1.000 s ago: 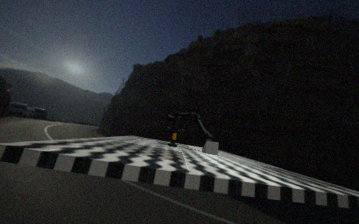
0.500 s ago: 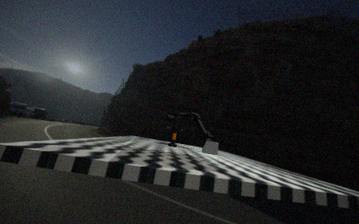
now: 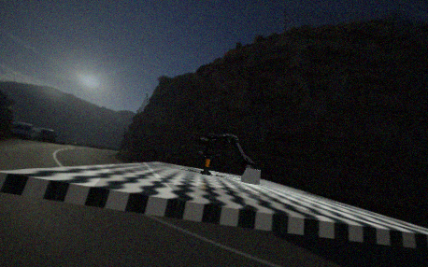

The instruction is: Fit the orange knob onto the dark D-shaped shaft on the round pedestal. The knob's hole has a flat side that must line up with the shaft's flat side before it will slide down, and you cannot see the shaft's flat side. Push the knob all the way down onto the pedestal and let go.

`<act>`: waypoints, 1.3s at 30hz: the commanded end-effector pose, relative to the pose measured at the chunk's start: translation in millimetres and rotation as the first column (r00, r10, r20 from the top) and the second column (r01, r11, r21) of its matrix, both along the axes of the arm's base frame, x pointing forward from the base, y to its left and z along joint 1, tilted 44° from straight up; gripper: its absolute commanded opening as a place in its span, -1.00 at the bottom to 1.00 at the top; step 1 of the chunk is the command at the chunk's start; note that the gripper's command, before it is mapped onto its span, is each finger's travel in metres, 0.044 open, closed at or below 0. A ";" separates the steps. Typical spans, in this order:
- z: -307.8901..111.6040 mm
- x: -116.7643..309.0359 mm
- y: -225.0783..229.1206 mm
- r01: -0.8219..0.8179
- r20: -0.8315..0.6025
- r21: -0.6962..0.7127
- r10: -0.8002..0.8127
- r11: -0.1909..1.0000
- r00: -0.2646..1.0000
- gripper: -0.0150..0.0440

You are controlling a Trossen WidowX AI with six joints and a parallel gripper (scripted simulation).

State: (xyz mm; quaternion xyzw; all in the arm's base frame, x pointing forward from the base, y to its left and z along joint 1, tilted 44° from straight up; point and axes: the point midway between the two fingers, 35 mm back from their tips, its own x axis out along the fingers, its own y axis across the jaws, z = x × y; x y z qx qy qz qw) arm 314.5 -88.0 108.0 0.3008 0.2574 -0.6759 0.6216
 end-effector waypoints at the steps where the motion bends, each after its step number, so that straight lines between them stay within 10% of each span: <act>1: 0.1 -0.9 -0.8 -0.011 -0.011 -0.002 0.011 1.000 1.000 -0.49; 39: 5.9 -1.0 2.3 0.000 -0.001 -0.002 0.000 1.000 1.000 -0.49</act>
